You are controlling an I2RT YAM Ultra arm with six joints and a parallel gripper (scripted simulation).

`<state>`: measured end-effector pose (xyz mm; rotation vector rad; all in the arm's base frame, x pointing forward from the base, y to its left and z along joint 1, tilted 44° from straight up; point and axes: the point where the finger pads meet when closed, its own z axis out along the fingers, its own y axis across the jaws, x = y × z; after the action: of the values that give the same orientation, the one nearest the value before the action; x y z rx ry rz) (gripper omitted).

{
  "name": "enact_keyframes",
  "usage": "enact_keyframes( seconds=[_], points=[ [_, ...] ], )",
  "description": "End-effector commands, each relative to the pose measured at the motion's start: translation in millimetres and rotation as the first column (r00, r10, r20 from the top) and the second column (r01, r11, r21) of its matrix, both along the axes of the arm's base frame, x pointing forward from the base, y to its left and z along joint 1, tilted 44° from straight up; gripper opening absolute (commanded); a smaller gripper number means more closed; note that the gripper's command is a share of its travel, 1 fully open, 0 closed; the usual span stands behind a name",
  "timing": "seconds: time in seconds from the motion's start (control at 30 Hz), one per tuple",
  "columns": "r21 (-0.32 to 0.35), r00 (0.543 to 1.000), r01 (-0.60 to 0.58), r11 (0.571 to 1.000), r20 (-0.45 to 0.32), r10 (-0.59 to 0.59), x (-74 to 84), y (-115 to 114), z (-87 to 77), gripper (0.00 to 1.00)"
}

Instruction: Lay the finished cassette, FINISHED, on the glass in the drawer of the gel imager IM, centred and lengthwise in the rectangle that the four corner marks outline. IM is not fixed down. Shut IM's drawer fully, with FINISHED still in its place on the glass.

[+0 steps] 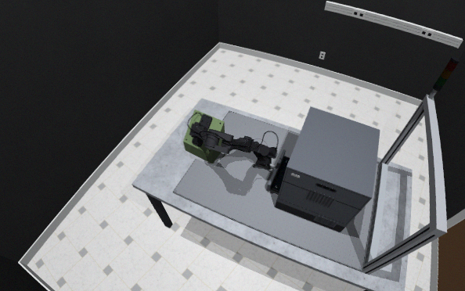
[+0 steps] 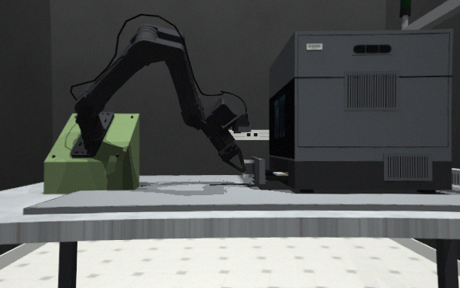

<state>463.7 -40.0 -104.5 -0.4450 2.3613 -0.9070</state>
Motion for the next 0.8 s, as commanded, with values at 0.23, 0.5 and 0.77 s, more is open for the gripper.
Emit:
enact_keyframes(
  seconds=[0.23,0.5,0.77],
  points=[
    [0.012,1.0,-0.023,1.0,0.017,0.023,24.5,4.6,0.5,0.0],
    [0.014,0.999,-0.027,1.0,0.037,0.026,28.0,6.7,4.6,0.0],
    [0.014,0.999,-0.027,1.0,0.037,0.026,28.0,6.7,4.6,0.0]
  ],
)
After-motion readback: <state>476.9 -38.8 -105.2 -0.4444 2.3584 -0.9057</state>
